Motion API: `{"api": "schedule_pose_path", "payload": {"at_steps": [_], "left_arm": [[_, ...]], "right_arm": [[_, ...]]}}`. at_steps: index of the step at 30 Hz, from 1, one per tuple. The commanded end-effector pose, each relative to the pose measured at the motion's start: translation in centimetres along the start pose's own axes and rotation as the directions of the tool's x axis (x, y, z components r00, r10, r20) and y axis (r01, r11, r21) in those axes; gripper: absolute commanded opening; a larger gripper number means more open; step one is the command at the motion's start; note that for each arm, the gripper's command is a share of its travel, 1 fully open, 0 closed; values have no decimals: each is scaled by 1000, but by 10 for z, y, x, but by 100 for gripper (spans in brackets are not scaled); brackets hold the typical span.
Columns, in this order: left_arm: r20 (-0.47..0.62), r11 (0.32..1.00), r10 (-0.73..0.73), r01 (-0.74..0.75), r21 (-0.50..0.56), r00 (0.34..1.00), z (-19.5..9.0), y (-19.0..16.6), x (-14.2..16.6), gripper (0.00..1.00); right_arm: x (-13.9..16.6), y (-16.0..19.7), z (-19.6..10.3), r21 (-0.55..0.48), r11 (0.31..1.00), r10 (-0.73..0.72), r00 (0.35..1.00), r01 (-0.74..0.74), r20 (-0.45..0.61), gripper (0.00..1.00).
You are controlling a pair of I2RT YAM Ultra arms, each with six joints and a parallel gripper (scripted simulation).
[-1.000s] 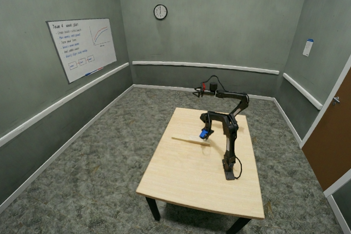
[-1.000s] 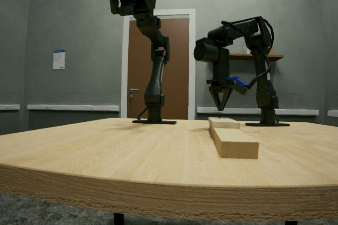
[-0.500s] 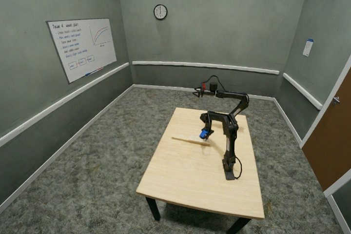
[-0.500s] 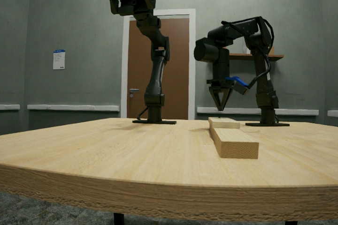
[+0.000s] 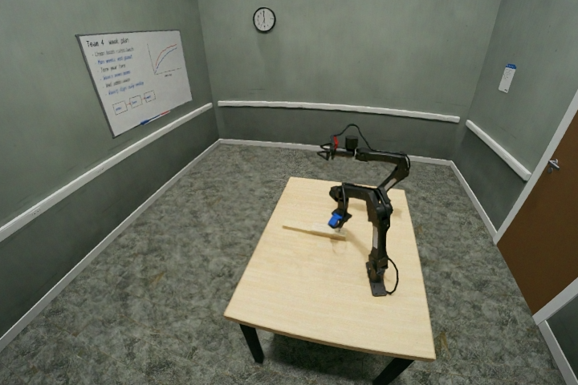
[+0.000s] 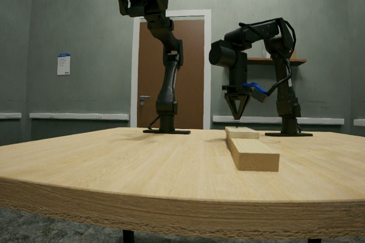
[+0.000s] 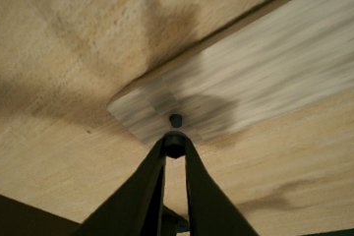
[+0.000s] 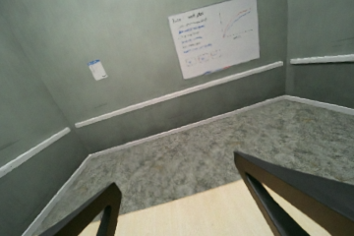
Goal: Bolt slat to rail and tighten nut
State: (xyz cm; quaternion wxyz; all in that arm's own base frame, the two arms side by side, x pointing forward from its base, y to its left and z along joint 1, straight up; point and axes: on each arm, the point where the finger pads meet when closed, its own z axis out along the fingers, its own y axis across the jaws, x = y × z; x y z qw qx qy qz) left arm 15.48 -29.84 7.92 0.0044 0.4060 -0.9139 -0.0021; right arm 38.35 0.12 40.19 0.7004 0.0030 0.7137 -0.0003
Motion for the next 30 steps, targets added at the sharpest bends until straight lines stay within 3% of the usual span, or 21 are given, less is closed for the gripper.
{"api": "schedule_pose_path", "payload": {"at_steps": [1,30], "left_arm": [[2,1000,2,-2,19,1000,0,-3,1,12],[3,1000,0,0,17,1000,19,-3,1,12]], "right_arm": [[-10,0,-3,-5,1000,-4,999,4,31,100],[-10,0,-3,-5,1000,-4,999,4,31,100]]}}
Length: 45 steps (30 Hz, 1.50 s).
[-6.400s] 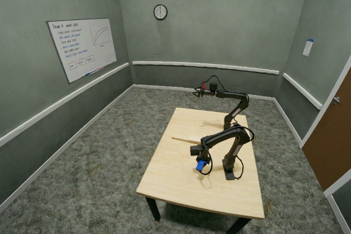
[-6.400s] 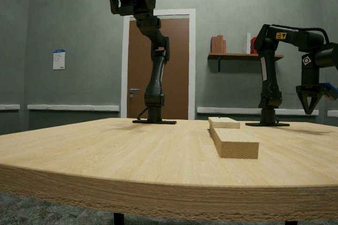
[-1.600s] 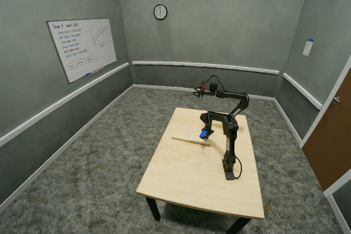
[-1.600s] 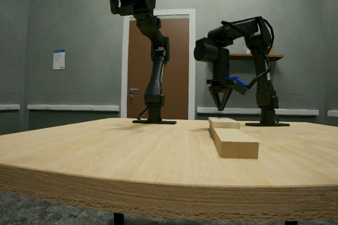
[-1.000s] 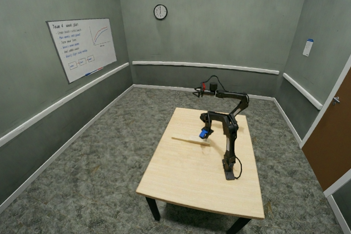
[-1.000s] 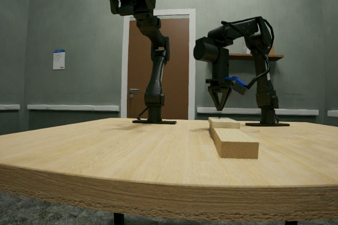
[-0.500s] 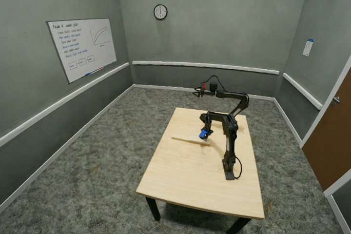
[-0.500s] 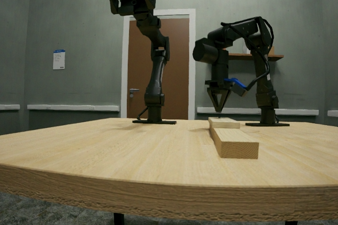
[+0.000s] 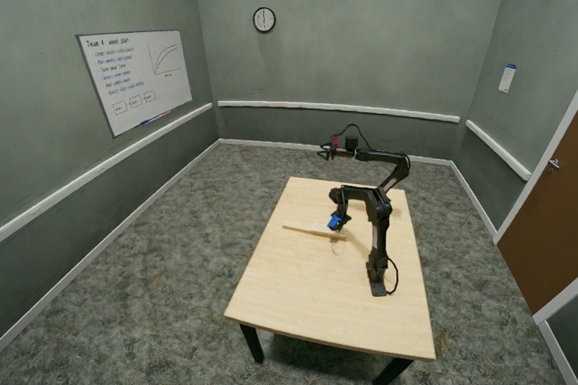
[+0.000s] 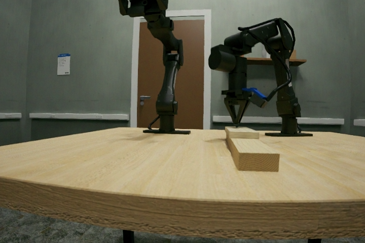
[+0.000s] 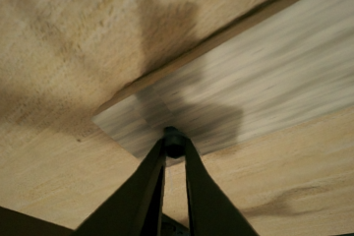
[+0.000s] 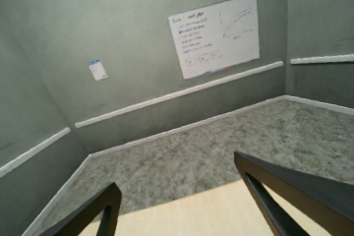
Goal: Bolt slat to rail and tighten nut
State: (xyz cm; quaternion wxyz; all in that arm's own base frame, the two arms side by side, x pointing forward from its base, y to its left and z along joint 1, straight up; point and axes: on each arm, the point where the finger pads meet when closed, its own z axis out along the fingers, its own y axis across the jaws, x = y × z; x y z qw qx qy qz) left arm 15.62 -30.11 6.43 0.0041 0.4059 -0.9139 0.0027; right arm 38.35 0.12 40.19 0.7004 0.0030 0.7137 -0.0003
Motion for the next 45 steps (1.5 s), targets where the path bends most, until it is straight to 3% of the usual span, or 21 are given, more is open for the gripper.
{"api": "schedule_pose_path", "payload": {"at_steps": [1,27,45], "left_arm": [[8,1000,-2,2,5,1000,3,0,0,12],[5,1000,-5,5,11,1000,-27,0,0,12],[7,1000,2,-2,6,1000,-31,-1,-20,12]], "right_arm": [[-10,0,-3,-5,1000,-4,999,4,31,100],[-10,0,-3,-5,1000,-4,999,4,31,100],[-10,0,-3,-5,1000,-4,999,4,31,100]]}}
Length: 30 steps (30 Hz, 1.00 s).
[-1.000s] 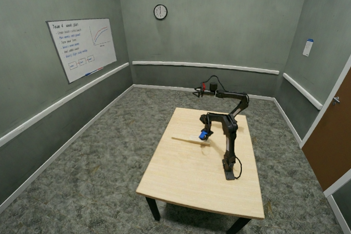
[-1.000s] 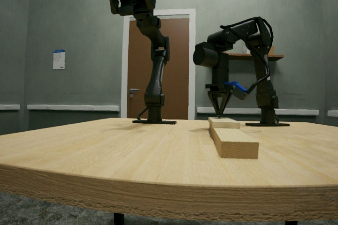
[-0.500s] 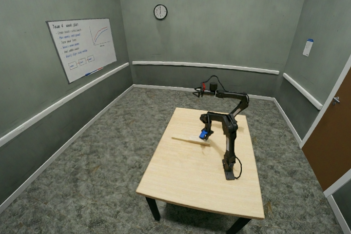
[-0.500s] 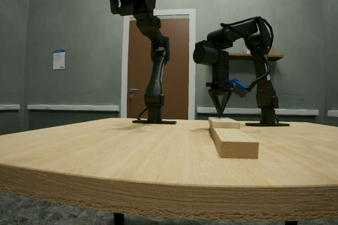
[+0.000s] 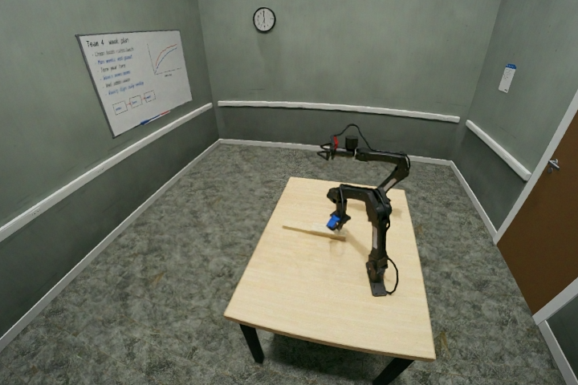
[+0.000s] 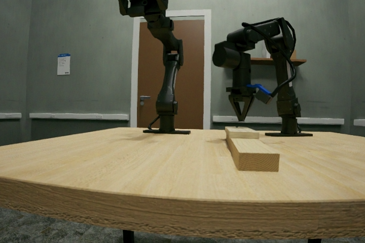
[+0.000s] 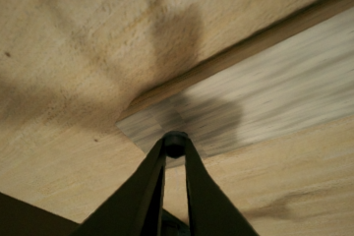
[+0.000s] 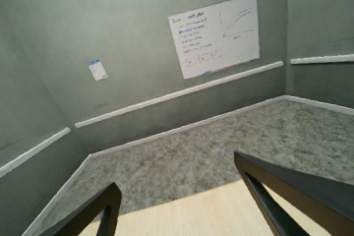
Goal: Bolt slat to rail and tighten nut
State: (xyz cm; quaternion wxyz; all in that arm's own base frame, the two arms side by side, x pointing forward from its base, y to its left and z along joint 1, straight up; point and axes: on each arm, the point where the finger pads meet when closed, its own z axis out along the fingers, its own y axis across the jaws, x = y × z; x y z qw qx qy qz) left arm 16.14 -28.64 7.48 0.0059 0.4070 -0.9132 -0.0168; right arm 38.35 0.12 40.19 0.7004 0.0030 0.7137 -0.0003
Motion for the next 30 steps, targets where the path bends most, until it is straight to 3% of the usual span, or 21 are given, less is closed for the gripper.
{"api": "schedule_pose_path", "payload": {"at_steps": [1,30], "left_arm": [[-5,999,5,-5,43,1000,-21,-6,-7,12],[-6,999,4,-4,44,1000,-19,-4,3,12]], "right_arm": [[-10,0,-3,-5,1000,-4,999,4,31,100],[-10,0,-3,-5,1000,-4,999,4,31,100]]}}
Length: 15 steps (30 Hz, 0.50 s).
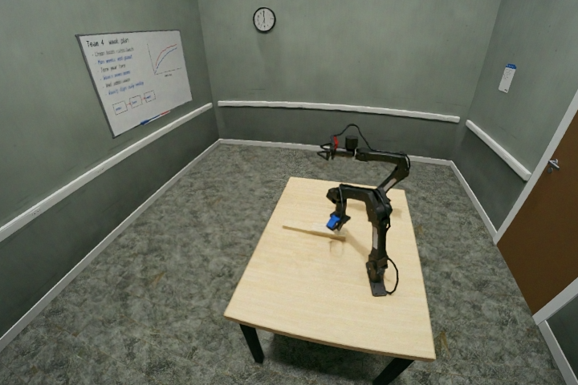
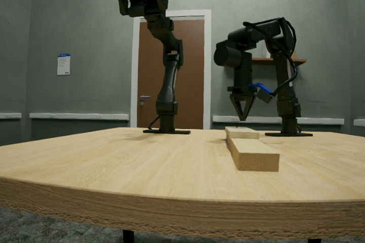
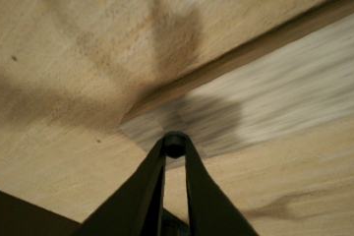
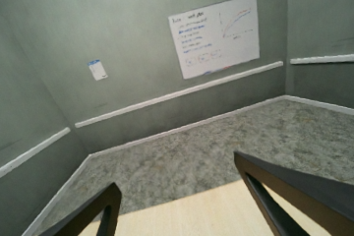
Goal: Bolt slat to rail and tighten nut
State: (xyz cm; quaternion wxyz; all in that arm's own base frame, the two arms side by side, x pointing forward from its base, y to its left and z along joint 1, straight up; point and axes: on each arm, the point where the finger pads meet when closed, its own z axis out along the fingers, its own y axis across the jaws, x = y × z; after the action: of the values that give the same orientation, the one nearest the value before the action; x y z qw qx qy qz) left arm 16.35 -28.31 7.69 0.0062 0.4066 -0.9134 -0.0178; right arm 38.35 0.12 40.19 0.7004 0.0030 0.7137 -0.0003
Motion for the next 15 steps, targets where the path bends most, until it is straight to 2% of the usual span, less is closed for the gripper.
{"api": "schedule_pose_path", "payload": {"at_steps": [1,15], "left_arm": [[-6,999,3,-3,47,1000,-17,-4,8,12],[-6,999,2,-2,45,1000,-18,1,18,12]], "right_arm": [[-10,0,-3,-5,1000,-4,999,4,31,100],[-10,0,-3,-5,1000,-4,999,4,31,100]]}}
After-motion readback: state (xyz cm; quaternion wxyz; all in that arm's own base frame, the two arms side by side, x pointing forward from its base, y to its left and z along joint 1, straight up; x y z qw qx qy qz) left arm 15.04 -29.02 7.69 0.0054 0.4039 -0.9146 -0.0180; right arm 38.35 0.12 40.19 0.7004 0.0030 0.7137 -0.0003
